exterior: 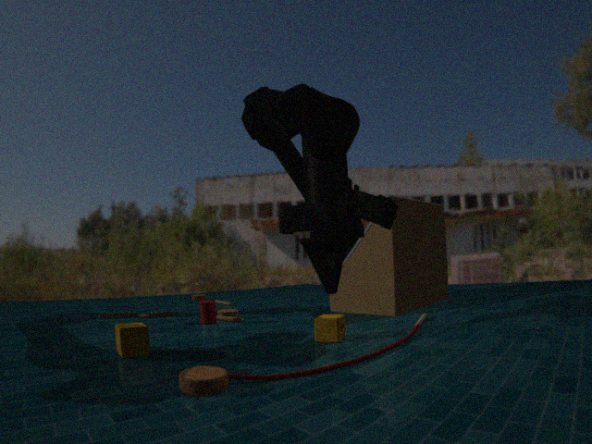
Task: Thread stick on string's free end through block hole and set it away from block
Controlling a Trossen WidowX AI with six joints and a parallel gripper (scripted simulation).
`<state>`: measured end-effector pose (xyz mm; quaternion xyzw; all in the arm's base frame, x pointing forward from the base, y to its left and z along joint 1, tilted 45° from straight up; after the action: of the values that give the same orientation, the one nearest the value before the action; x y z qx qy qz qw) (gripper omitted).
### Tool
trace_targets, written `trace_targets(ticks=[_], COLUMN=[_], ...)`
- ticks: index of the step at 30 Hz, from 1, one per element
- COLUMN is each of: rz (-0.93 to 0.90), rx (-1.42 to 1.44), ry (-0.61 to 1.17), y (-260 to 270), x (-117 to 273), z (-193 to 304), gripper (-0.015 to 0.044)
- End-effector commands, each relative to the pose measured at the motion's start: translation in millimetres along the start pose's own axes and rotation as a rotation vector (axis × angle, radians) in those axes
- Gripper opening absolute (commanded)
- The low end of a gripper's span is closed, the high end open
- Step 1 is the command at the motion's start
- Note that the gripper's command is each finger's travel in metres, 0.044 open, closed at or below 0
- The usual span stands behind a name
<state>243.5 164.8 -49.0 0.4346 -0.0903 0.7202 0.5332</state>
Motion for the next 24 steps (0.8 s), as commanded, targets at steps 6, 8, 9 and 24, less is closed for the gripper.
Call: trace_targets(ticks=[6,8,9,24], rz=[0.0,0.0,0.0,0.0], rx=[0.0,0.0,0.0,0.0], ry=[0.0,0.0,0.0,0.0], y=[0.0,0.0,0.0,0.0], x=[0.0,0.0,0.0,0.0], z=[0.0,0.0,0.0,0.0], gripper=[0.0053,0.0105,0.0131,0.0007])
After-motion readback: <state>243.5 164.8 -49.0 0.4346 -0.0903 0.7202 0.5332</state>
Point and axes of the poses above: the point midway between the two fingers, 35 mm back from their tips, its own x axis back along the fingers, its own y axis across the jaws, z = x × y, the point moved 6 cm from there along x, back along the fingers, and after that the axes turned 1 degree about x, right-handed, at the moved point
